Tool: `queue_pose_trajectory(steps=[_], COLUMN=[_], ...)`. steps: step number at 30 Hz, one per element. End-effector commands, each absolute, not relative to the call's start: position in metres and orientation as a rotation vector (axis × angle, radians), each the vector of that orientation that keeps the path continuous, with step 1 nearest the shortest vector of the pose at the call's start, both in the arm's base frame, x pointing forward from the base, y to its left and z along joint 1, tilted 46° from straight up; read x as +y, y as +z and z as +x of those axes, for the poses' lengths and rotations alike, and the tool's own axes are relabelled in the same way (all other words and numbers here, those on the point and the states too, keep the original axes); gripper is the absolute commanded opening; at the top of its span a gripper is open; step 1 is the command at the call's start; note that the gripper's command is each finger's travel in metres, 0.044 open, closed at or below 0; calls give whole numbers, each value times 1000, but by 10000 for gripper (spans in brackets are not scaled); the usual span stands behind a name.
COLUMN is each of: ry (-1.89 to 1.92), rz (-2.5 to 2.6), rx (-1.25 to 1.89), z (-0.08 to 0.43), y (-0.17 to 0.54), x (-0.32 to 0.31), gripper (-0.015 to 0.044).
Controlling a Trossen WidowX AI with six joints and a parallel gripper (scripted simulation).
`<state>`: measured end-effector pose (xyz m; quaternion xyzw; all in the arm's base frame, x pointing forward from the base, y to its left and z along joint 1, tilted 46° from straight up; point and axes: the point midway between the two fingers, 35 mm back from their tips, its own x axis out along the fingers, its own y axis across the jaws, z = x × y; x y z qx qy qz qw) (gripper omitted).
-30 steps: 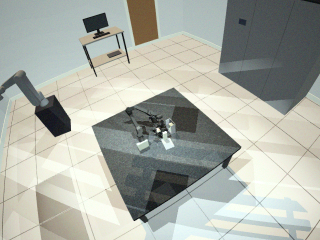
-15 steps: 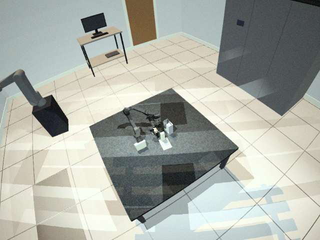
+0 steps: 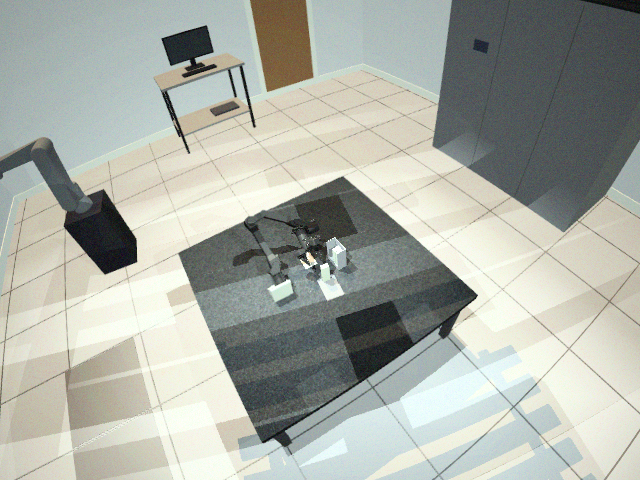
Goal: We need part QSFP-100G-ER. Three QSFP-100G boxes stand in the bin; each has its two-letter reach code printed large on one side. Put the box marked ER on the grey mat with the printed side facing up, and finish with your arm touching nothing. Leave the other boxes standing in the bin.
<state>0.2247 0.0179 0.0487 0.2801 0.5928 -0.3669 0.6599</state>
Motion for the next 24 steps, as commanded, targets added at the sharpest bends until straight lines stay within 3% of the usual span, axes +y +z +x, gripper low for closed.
queue_pose_trajectory(steps=[1,24], ry=[-829,-830], rz=[630,629], rx=[1341,1341], z=[225,228], y=[55,85], x=[17,3], gripper=[440,440])
